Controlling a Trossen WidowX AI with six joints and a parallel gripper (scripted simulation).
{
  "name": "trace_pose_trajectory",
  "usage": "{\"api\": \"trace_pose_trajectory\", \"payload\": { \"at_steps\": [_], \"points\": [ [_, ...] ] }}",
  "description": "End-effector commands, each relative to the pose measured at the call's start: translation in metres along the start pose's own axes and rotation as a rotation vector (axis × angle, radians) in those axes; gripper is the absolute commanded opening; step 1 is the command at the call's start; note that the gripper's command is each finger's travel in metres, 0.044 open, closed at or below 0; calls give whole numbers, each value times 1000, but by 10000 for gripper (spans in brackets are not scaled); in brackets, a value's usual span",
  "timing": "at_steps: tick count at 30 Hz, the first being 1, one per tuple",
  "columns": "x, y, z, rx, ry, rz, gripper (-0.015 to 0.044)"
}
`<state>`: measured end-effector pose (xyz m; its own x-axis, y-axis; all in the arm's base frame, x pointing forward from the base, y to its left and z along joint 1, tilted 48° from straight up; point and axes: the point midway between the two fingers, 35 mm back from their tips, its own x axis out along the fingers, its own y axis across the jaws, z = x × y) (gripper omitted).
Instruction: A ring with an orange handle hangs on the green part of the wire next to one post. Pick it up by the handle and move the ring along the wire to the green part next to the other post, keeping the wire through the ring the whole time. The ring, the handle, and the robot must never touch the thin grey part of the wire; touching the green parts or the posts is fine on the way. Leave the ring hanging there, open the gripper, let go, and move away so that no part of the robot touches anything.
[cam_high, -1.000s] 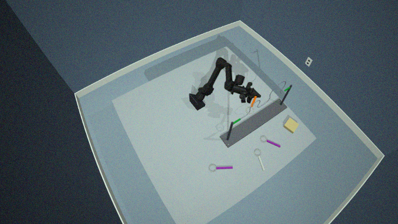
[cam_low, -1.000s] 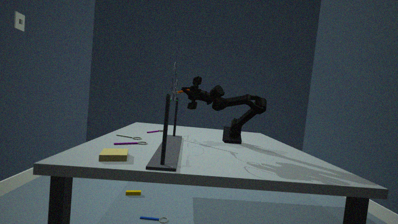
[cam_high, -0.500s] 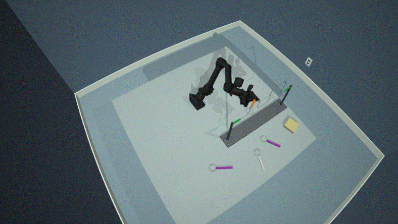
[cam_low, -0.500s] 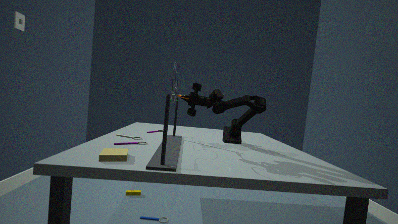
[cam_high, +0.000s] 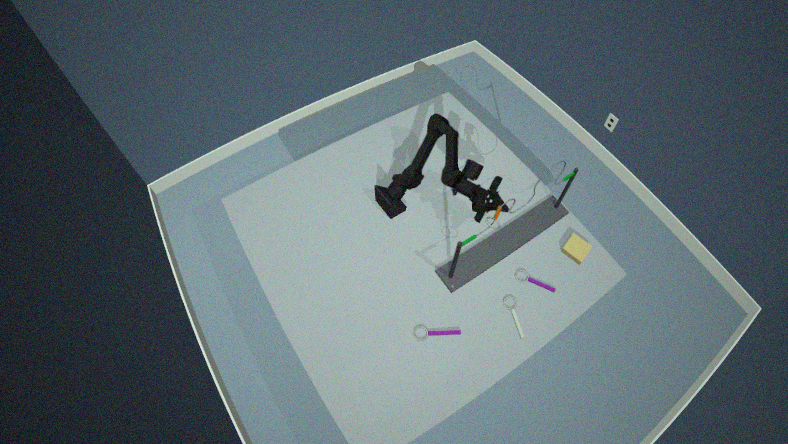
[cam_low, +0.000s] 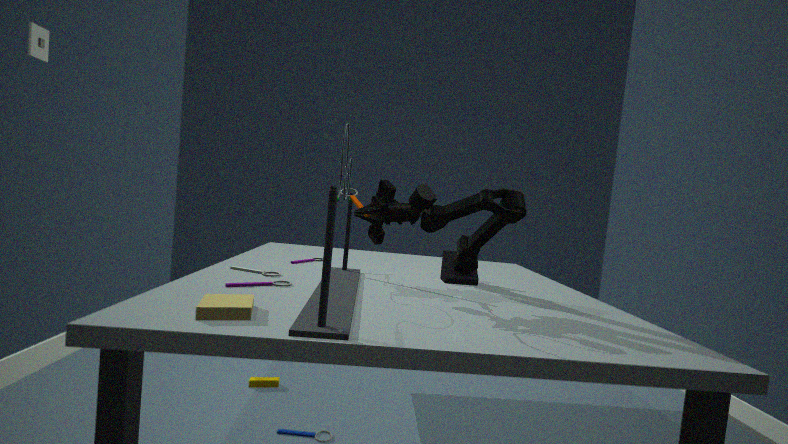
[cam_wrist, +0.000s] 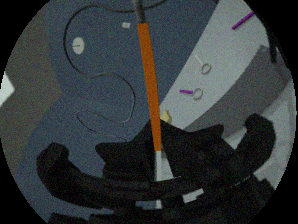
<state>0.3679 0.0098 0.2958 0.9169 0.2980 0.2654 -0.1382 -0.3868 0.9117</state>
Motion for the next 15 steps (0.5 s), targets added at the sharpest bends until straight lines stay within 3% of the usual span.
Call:
{"api": "trace_pose_trajectory", "payload": {
  "at_steps": [1, 15],
  "points": [
    [1, -16, 2, -92, -21, -44, -150],
    [-11, -66, 14, -395, 16, -187, -150]
  ]
}}
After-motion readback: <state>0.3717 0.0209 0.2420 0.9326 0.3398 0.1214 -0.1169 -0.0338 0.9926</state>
